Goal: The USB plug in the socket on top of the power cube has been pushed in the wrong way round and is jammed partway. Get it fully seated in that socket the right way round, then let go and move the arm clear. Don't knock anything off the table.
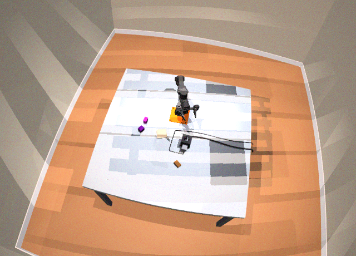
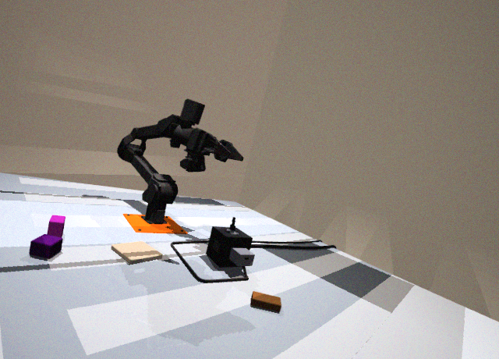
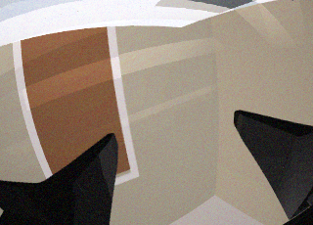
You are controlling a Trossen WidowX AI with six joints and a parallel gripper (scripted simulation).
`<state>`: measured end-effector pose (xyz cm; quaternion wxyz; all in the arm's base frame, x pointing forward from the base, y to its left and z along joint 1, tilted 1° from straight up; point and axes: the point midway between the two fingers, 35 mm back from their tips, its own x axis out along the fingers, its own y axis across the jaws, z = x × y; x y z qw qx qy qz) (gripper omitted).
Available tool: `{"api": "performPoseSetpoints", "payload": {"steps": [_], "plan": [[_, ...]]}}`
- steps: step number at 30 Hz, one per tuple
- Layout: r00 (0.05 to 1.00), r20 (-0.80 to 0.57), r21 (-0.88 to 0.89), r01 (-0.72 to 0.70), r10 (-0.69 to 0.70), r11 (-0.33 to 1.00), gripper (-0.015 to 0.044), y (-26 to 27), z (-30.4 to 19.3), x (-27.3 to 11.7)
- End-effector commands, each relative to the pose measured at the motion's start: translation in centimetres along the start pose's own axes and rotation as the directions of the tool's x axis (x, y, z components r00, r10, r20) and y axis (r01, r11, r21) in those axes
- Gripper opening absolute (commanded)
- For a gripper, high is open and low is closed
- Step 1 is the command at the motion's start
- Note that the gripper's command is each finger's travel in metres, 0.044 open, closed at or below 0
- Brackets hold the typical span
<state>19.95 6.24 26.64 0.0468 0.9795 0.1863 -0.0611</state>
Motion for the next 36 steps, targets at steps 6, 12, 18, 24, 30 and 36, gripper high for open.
{"api": "performPoseSetpoints", "payload": {"steps": [6,12,18,24,30,36], "plan": [[0.991,0.134,-0.082,0.014,-0.003,0.997,0.044,0.4,0.2,1.2],[0.909,0.417,-0.222,0.11,-0.008,0.969,0.044,1.3,1.3,3.6],[0.746,0.666,-0.306,0.299,-0.021,0.904,0.044,2.1,2.9,5.9],[0.517,0.855,-0.292,0.543,-0.04,0.788,0.044,2.5,5.0,7.8],[0.238,0.97,-0.157,0.763,-0.046,0.627,0.044,2.9,7.4,9.4],[0.166,0.985,-0.109,0.806,-0.045,0.582,0.044,3.2,8.0,9.7]]}}
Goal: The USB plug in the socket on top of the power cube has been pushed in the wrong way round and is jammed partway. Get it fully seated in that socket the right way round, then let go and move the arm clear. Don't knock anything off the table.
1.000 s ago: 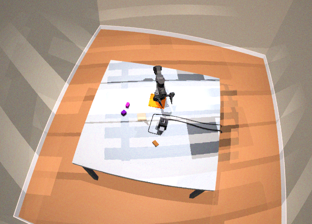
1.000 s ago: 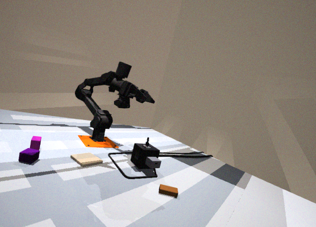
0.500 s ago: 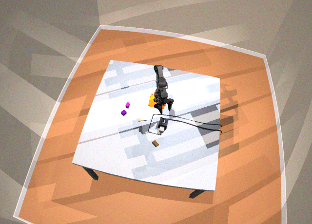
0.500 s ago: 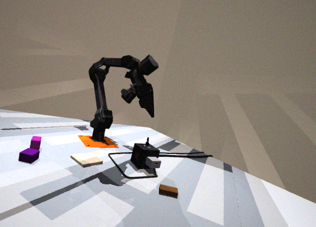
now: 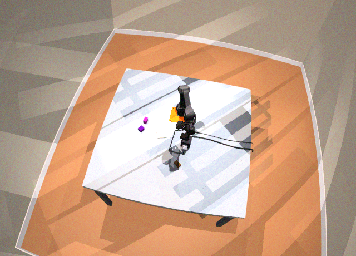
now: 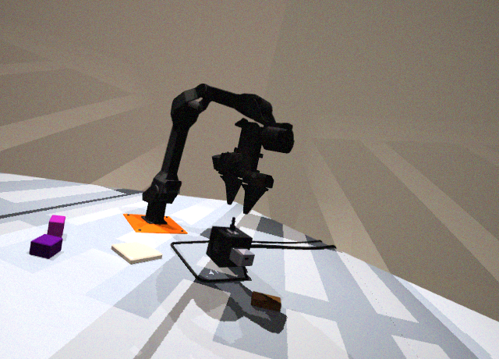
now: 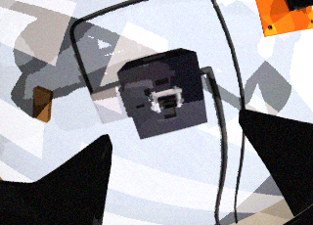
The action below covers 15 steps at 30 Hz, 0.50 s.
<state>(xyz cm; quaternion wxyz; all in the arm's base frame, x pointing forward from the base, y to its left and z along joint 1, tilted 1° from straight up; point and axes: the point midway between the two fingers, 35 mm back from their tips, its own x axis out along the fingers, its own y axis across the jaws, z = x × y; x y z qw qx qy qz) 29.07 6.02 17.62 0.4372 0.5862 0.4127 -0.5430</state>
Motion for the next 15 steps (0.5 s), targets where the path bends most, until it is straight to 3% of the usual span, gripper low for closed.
{"api": "performPoseSetpoints", "payload": {"steps": [1,15], "plan": [[0.999,0.029,-0.041,0.028,-0.027,0.999,0.044,0.22,0.15,0.0],[0.999,0.029,-0.041,0.028,-0.027,0.999,0.044,0.21,0.21,0.91]]}}
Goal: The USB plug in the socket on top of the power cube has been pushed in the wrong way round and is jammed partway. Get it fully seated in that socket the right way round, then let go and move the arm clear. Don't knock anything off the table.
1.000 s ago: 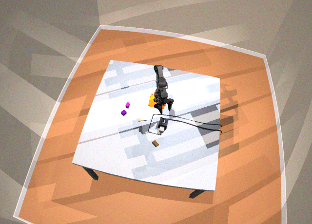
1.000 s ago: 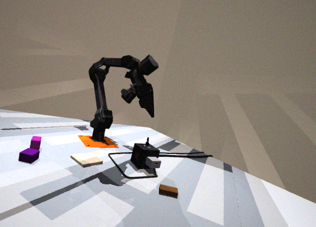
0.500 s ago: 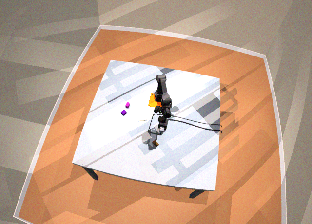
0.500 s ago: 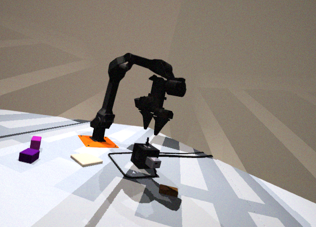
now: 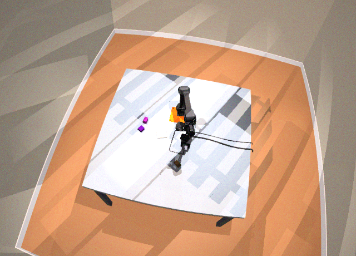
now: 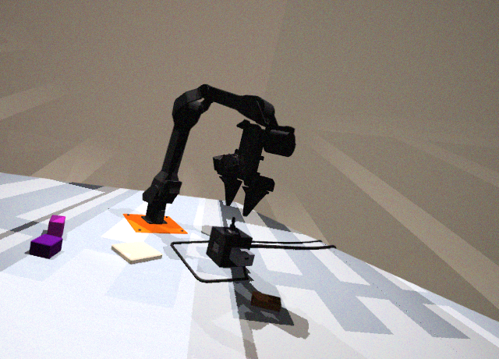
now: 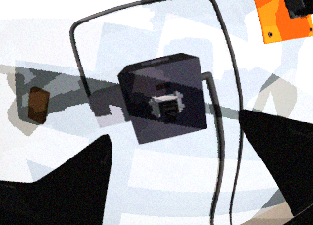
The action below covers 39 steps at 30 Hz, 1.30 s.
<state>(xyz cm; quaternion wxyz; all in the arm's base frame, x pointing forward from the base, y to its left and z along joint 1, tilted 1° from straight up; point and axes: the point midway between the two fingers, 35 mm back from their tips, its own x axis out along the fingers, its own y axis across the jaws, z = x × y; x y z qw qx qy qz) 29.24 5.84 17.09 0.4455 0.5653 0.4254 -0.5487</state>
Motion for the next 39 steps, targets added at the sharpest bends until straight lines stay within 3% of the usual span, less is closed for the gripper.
{"api": "performPoseSetpoints", "payload": {"steps": [1,24,39], "plan": [[1.0,0.003,-0.005,-0.001,0.001,1.0,0.044,0.0,0.1,0.5],[1.0,0.003,-0.005,-0.001,0.001,1.0,0.044,0.1,0.1,2.5],[1.0,0.001,-0.001,0.002,-0.002,1.0,0.0046,0.0,0.1,2.3]]}}
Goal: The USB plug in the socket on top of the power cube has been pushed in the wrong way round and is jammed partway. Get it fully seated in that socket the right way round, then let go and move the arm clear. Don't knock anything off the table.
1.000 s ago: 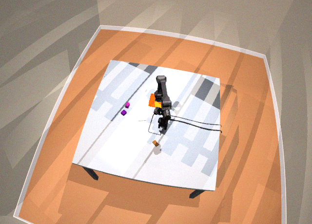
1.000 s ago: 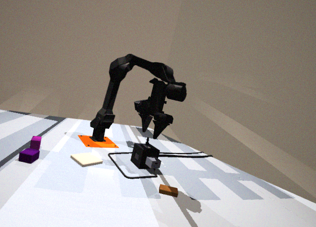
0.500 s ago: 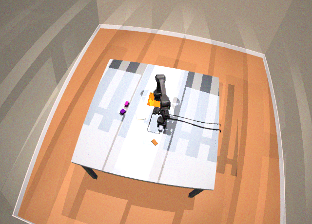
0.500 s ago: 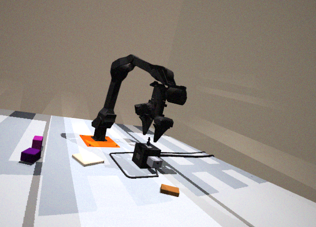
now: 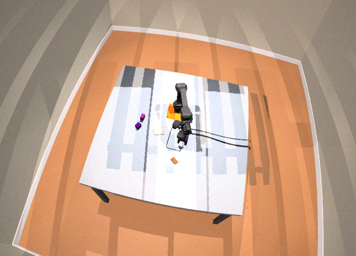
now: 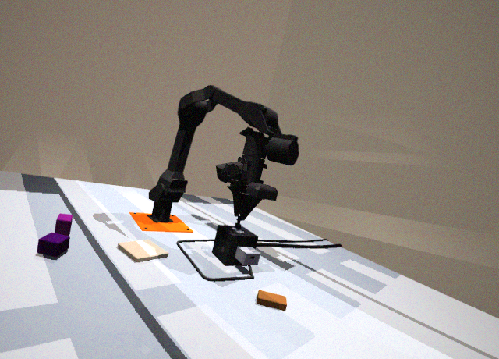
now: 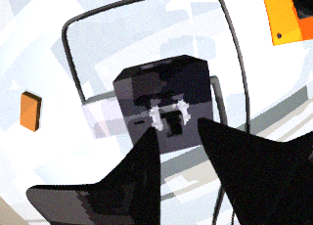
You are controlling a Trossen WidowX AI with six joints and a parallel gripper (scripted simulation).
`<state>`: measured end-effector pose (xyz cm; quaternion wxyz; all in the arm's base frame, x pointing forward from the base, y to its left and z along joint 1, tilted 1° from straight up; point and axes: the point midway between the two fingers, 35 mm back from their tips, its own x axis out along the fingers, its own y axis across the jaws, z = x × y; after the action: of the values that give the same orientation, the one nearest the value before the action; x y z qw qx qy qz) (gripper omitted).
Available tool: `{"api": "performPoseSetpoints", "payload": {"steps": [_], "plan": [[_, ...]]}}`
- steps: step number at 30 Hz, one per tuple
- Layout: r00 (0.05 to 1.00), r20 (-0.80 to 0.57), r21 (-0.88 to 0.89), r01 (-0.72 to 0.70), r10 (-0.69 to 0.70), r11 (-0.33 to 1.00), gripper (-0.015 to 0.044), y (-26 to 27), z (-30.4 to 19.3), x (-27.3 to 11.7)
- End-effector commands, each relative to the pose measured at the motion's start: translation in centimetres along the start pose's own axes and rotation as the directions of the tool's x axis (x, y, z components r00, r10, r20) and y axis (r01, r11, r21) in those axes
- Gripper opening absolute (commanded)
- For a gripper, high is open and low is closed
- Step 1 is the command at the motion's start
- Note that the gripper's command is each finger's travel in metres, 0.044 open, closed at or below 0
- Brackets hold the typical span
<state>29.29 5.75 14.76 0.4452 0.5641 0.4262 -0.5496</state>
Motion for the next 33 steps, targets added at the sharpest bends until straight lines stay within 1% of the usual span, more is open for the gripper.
{"api": "performPoseSetpoints", "payload": {"steps": [1,2,20,33], "plan": [[1.0,0.0,0.0,-0.001,0.001,1.0,0.002,0.02,0.0,-0.02],[1.0,0.0,0.0,-0.001,0.001,1.0,0.0,0.02,0.0,-0.02],[1.0,0.0,0.0,-0.001,0.001,1.0,0.0,0.01,0.0,0.0],[1.0,0.0,0.0,-0.001,0.001,1.0,0.0,0.01,0.0,-0.83]]}}
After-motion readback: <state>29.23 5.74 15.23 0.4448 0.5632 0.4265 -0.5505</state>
